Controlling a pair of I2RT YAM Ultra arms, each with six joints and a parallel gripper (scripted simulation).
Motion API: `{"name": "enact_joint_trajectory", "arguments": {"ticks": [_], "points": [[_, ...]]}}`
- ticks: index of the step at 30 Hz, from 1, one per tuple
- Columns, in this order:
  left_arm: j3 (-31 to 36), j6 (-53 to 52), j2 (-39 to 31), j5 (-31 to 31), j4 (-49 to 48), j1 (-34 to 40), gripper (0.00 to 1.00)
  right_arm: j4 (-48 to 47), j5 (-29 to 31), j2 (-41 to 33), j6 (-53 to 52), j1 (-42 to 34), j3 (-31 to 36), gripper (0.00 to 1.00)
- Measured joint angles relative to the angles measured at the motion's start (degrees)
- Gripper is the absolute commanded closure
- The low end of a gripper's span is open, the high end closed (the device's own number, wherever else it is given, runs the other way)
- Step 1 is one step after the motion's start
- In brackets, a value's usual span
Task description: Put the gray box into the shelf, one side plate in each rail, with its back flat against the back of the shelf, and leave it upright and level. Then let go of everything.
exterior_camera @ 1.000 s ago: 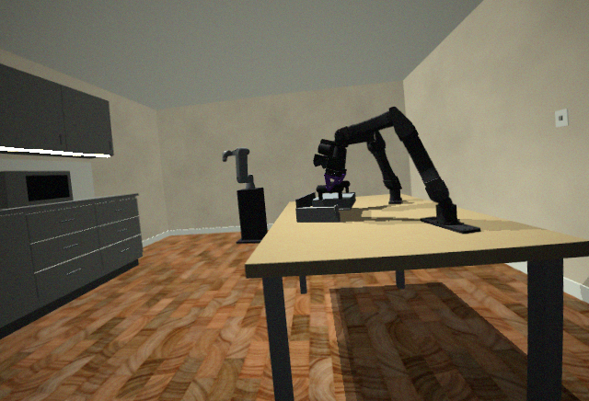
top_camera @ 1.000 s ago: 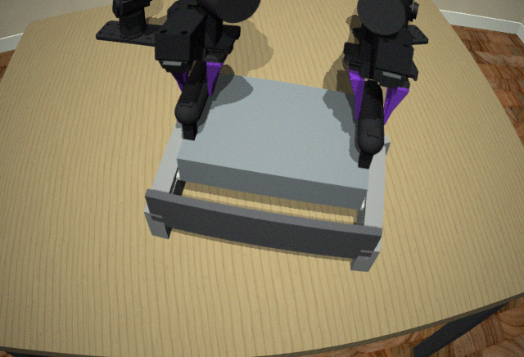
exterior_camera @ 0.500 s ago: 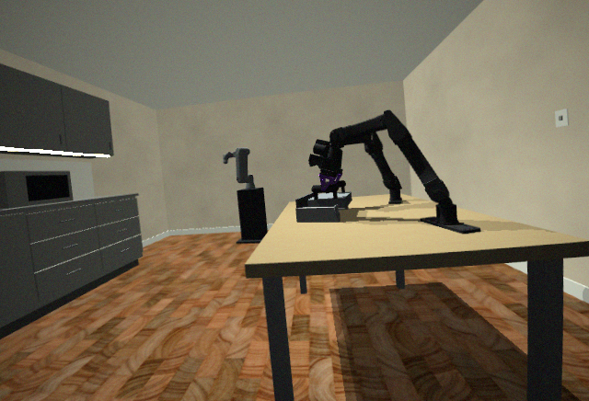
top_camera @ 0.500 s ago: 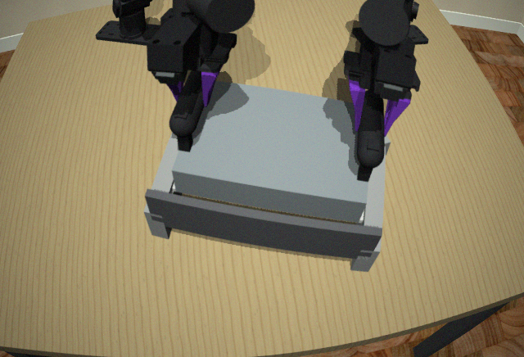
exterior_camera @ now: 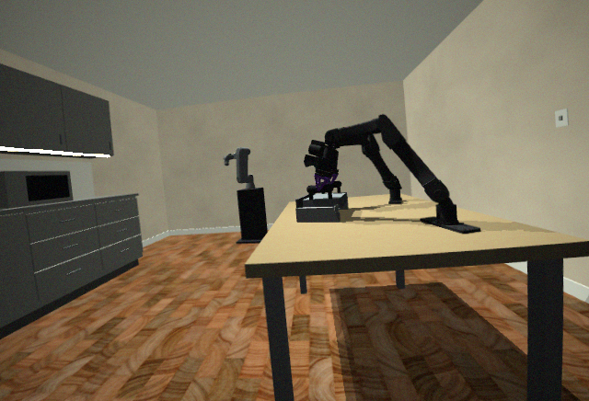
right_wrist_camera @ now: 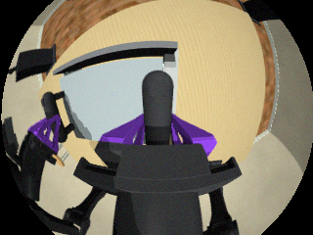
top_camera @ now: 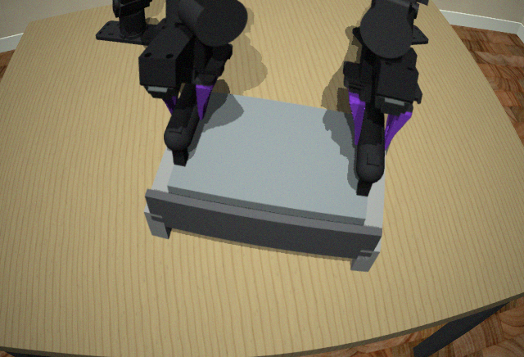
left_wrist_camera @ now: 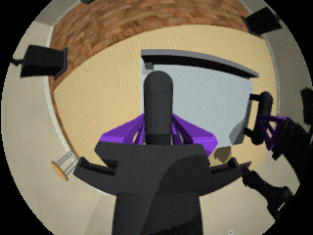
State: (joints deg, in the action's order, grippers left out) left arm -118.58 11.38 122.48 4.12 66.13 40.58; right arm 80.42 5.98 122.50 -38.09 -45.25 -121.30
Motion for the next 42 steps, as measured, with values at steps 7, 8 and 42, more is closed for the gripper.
{"name": "enact_joint_trajectory", "arguments": {"ticks": [7, 8, 42], "points": [[-4.87, -0.26, 3.32, -0.15, 1.42, -0.31, 0.84, 1.01, -0.15, 2.64, 0.96, 1.05, -3.8, 0.84], [-5.35, -0.28, 3.5, -0.15, 1.62, -0.31, 0.84, 1.18, -0.15, 2.75, 1.01, 1.11, -4.17, 0.84], [-7.56, -0.44, 4.7, -0.26, 2.91, -0.48, 0.84, 2.1, -0.37, 3.87, 1.33, 1.36, -6.1, 0.84]]}}
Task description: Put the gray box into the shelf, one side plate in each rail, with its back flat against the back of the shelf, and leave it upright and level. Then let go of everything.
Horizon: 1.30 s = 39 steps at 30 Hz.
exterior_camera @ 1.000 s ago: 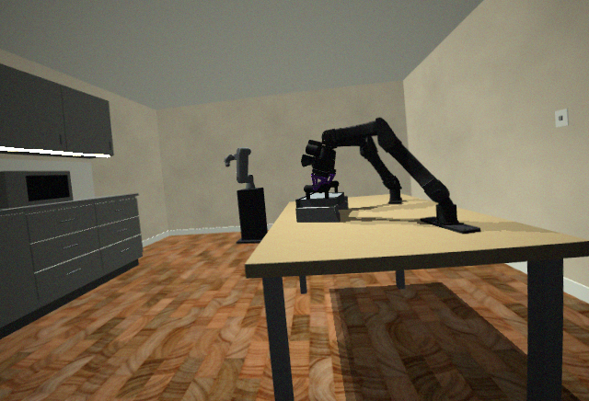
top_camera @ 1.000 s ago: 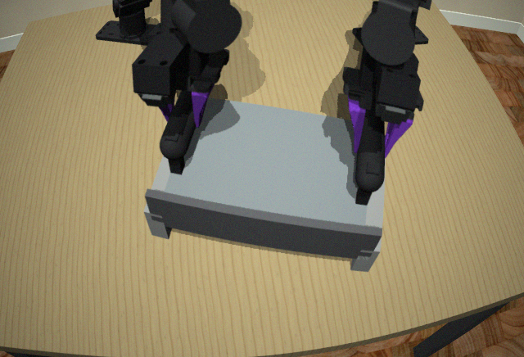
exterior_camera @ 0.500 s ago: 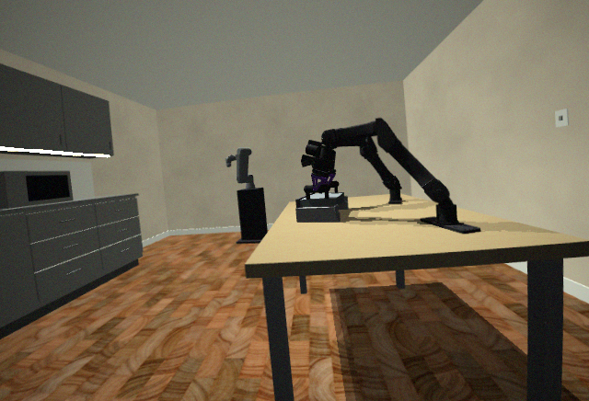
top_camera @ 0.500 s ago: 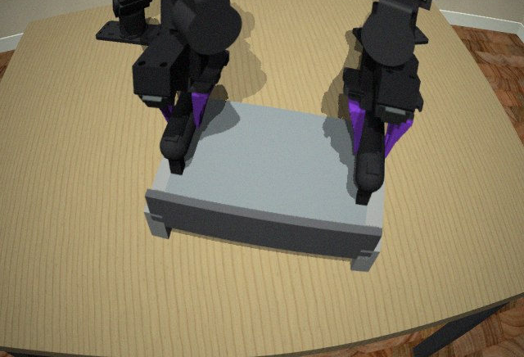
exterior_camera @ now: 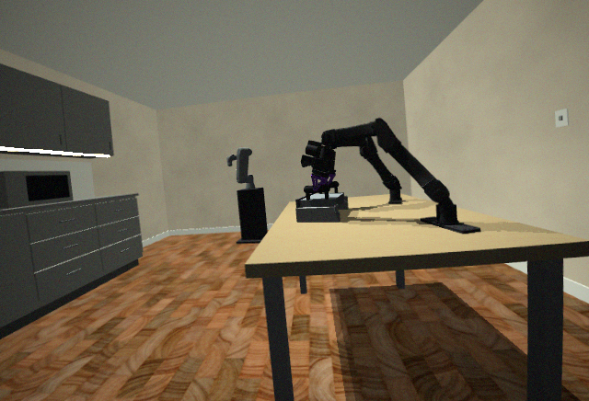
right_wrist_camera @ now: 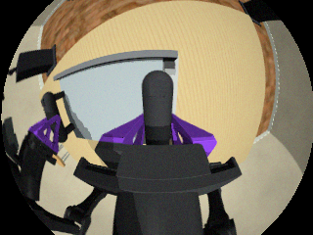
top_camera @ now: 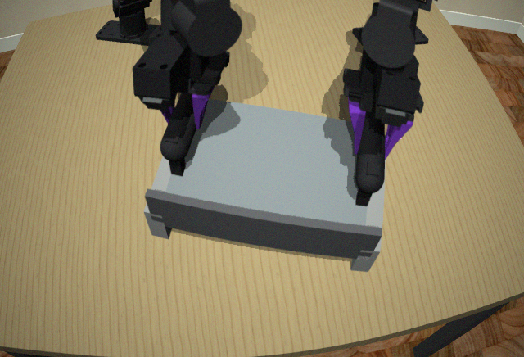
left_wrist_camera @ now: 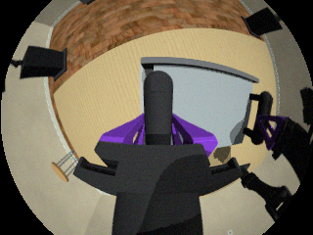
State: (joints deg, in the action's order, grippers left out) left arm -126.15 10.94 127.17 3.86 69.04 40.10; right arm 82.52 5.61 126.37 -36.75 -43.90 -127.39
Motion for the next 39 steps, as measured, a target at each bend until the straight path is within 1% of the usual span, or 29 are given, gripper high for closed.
{"name": "enact_joint_trajectory", "arguments": {"ticks": [17, 18, 24, 33, 39], "points": [[0.68, 0.04, -0.11, -0.24, -0.59, -0.02, 0.84, 0.04, 0.15, 0.11, 0.04, 0.0, 0.02, 0.84], [0.68, 0.04, -0.11, -0.24, -0.59, -0.02, 0.0, 0.07, 0.15, 0.11, 0.04, 0.0, 0.02, 0.0], [0.61, 0.04, -1.38, 0.07, -2.64, -0.48, 0.0, -2.21, 1.07, -1.27, -0.28, 0.57, -0.96, 0.0], [0.63, 0.02, -1.38, 0.22, -3.5, -0.44, 0.0, -3.02, 1.4, -0.92, -0.31, 0.42, -1.44, 0.0], [0.07, 0.09, -1.62, 0.22, -1.29, -0.26, 0.0, 0.02, 1.46, -0.15, -0.48, 0.17, -4.35, 0.0]]}}
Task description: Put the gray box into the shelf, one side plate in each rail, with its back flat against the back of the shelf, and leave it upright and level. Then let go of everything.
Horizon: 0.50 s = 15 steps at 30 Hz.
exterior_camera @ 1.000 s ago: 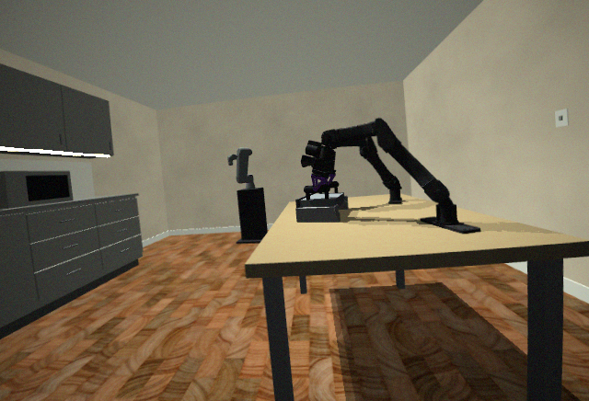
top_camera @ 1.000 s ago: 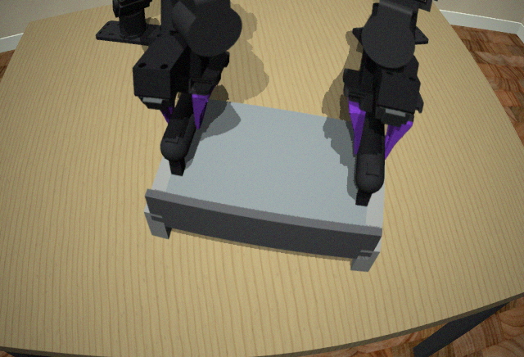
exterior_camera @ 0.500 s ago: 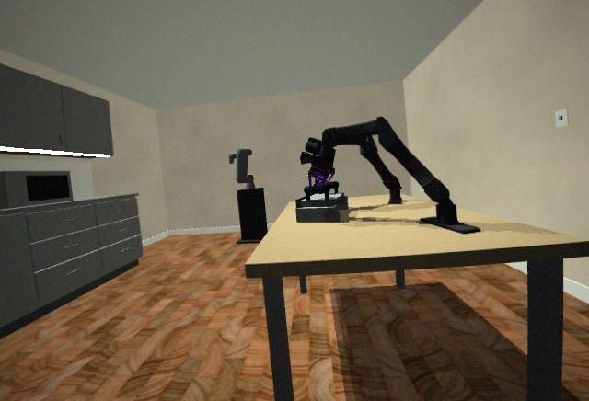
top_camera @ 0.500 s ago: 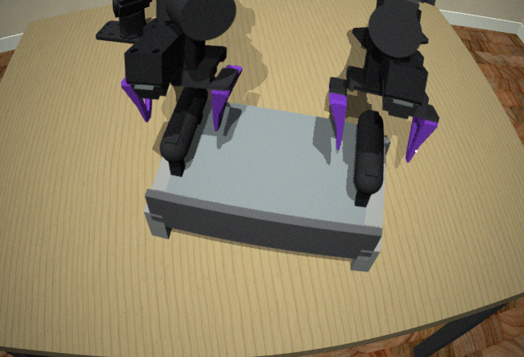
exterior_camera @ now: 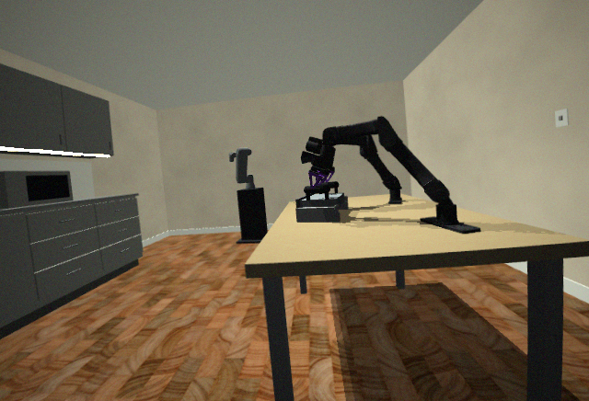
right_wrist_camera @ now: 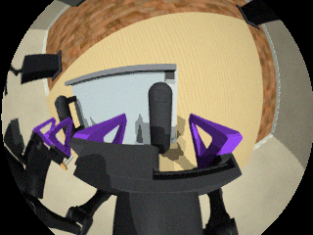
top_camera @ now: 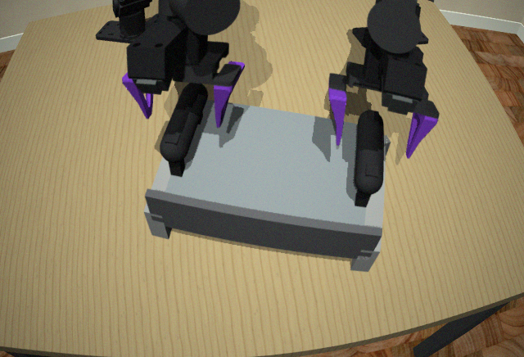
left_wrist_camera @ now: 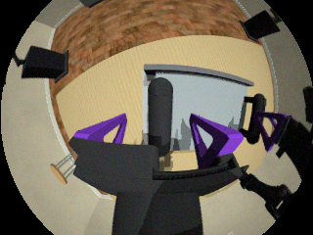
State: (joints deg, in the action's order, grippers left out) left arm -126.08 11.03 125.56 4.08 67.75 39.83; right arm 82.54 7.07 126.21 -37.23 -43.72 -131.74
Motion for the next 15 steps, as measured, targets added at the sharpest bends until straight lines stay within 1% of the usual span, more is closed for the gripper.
{"name": "enact_joint_trajectory", "arguments": {"ticks": [3, 8, 15], "points": [[-0.66, 0.02, -0.28, 0.02, 0.46, 0.02, 0.0, 0.7, 0.0, 0.04, -0.07, -0.15, -1.86, 0.0], [-3.54, 0.17, -0.92, 0.04, 3.91, 0.17, 0.0, 3.63, 0.07, 0.87, -0.31, -0.31, -7.39, 0.0], [-6.69, 0.33, -2.78, 0.13, 6.29, 0.35, 0.0, 5.11, 0.11, -1.6, -0.39, -0.68, -8.74, 0.0]]}}
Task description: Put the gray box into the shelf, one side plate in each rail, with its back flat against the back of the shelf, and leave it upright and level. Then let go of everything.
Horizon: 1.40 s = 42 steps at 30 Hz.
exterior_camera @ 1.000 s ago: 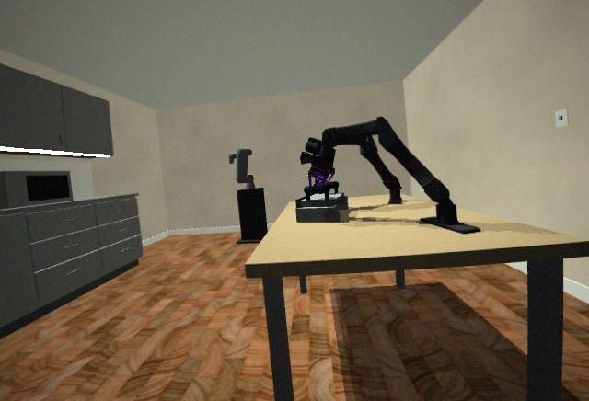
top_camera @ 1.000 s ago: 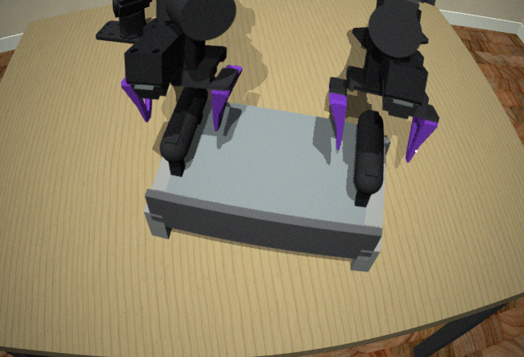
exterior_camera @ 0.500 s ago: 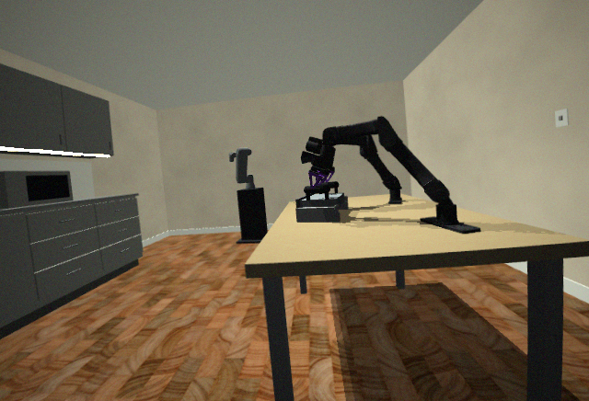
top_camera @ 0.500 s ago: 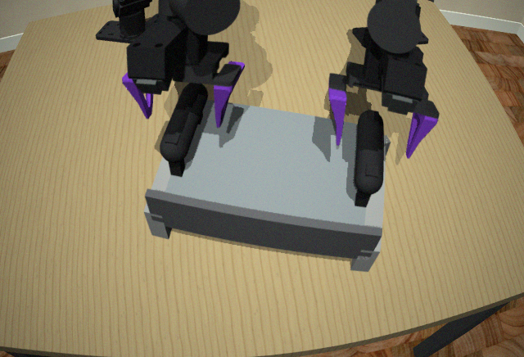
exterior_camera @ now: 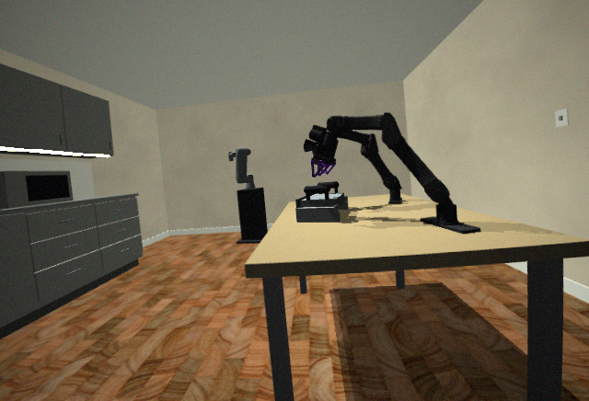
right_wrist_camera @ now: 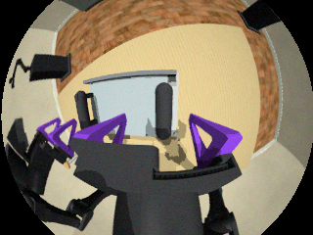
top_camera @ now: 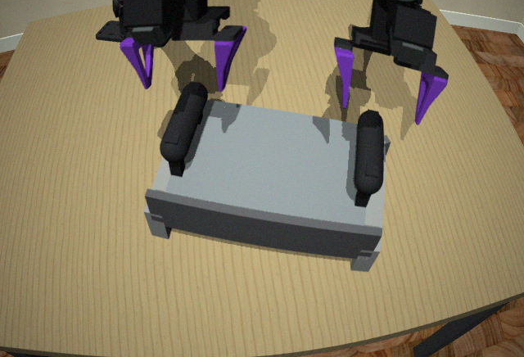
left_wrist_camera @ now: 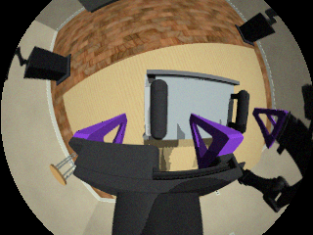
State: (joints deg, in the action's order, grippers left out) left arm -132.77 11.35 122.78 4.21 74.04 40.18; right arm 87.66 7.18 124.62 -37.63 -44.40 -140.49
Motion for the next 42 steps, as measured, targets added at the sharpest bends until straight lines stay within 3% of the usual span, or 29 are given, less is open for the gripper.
{"name": "enact_joint_trajectory", "arguments": {"ticks": [42], "points": [[-0.37, 0.0, 0.09, 0.0, 0.02, 0.02, 0.0, 0.04, 0.04, 0.5, 0.0, 0.0, 0.04, 0.0]]}}
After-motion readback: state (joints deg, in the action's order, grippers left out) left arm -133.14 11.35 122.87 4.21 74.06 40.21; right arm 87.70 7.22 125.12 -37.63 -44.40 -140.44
